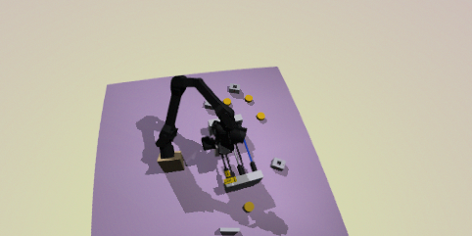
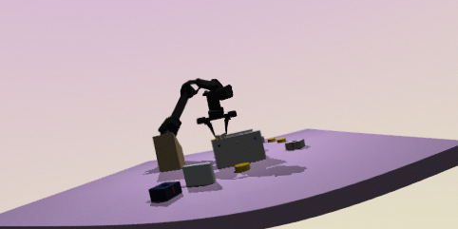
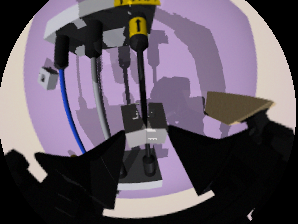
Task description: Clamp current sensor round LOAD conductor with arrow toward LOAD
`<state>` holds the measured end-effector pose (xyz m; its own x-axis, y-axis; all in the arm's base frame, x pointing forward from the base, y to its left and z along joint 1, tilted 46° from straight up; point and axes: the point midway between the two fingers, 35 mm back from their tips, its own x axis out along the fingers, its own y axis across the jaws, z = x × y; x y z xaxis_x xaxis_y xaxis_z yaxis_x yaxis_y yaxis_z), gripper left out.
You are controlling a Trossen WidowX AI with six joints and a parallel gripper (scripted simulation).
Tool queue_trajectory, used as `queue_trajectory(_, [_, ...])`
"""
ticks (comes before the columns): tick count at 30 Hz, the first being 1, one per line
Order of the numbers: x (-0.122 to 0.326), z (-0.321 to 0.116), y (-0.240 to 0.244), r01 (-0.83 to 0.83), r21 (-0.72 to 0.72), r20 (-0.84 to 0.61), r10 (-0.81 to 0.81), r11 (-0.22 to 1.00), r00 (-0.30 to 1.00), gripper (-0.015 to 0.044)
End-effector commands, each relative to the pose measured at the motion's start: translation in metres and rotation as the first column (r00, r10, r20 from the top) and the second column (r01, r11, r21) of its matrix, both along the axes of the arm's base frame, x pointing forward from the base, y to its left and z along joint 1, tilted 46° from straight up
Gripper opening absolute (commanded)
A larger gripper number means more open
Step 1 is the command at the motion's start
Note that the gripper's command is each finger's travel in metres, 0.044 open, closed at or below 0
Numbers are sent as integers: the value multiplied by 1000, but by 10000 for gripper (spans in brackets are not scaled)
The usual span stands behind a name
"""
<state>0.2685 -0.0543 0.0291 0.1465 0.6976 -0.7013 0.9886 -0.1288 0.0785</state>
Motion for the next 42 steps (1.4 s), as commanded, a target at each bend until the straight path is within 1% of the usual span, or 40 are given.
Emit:
queue_trajectory(1, [0,0,0,-2,-1,0,2,1000,1000,315])
queue_trajectory(6, [0,0,0,-2,-1,0,2,1000,1000,440])
queue_trajectory(14, [0,-2,2,-4,0,-1,4,1000,1000,440])
queue_trajectory(18, [6,-24,26,-21,8,-21,22,1000,1000,440])
queue_trajectory(42, [9,-45,47,-21,10,-21,22,1000,1000,440])
